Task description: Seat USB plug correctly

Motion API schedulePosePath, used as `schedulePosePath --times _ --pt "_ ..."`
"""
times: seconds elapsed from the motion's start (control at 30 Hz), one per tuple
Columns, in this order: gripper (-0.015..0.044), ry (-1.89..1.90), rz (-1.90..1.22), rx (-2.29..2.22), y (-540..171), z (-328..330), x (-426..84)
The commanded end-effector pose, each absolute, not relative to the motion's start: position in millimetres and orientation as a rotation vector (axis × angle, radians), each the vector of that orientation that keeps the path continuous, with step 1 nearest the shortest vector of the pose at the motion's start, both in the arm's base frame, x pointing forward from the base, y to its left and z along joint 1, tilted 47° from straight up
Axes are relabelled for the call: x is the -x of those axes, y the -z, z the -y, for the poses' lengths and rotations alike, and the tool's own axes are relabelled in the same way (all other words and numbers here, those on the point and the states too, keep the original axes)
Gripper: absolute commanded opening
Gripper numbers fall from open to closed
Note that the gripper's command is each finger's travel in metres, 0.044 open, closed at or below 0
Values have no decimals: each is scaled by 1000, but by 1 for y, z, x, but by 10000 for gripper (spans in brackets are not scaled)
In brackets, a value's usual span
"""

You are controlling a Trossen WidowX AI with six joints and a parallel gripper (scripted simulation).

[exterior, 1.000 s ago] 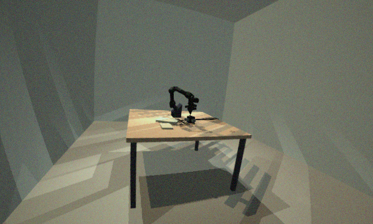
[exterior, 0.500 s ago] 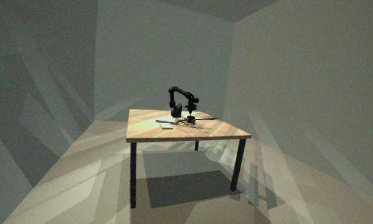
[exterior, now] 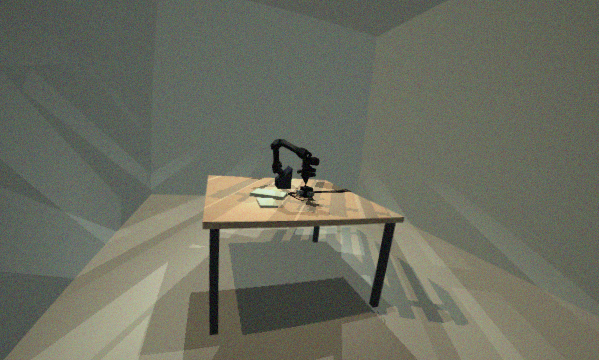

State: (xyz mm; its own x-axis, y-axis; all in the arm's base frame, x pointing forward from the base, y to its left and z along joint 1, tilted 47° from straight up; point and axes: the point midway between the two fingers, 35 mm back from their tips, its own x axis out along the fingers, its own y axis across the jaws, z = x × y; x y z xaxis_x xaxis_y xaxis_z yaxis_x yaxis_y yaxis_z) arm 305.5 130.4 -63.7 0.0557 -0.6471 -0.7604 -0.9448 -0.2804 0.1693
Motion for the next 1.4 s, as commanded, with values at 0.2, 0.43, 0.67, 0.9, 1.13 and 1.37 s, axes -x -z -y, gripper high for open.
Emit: schedulePosePath --times 0.2,0.43,0.67,0.9,1.13,1.37 --pt "0 -1083 -1600 1972 65 -127 -306" --pt "0 -1083 -1600 1972 65 -127 -306" --pt "0 -1083 -1600 1972 65 -127 -306" --pt "95 -1085 -1595 1966 64 -130 -305" --pt "95 -1085 -1595 1966 64 -130 -305" --pt "95 -1085 -1595 1966 64 -130 -305"
